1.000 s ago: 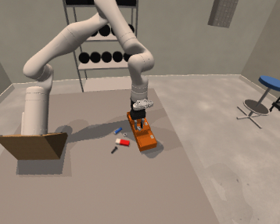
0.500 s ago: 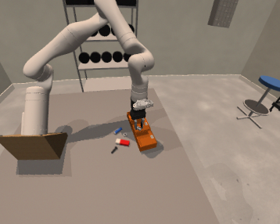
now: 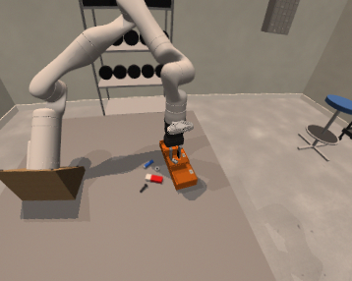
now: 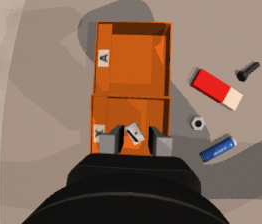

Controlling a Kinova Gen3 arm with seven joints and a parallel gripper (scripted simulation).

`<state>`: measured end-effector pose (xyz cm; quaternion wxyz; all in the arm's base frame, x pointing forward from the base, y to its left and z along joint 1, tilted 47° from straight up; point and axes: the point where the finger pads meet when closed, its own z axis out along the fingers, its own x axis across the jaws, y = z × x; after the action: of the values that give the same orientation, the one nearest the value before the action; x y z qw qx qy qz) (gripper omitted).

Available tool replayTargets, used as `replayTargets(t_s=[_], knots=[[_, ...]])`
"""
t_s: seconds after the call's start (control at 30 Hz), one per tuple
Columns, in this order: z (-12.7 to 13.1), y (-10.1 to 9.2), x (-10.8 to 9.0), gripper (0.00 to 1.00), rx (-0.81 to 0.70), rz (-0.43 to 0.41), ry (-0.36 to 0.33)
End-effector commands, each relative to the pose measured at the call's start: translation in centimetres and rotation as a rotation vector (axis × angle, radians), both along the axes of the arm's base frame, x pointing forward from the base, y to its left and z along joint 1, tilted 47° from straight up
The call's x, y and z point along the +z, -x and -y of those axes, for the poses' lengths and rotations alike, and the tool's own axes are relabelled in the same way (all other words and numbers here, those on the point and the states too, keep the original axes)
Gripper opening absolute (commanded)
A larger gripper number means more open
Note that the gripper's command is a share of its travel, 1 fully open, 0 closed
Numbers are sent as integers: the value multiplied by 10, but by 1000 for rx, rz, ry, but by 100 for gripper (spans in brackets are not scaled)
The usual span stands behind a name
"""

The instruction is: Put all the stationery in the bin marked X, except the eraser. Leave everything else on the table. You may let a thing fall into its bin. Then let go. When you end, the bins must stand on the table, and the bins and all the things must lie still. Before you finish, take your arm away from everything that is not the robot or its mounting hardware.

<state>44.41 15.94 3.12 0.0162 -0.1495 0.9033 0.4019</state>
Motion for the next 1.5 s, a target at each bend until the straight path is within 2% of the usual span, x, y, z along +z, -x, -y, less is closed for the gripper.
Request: replayTargets(t_s=[0.0,0.17,0.33,0.6,0.63,0.7,1.47], knots=[[7,-2,5,62,0,2,5],[9,-1,7,62,5,4,4],[29,-4,24,62,-1,1,5],[26,-3,23,62,1,5,3],[32,-4,27,100,0,2,5],[32,-4,27,100,0,2,5],[93,-10,84,100,-2,0,7]])
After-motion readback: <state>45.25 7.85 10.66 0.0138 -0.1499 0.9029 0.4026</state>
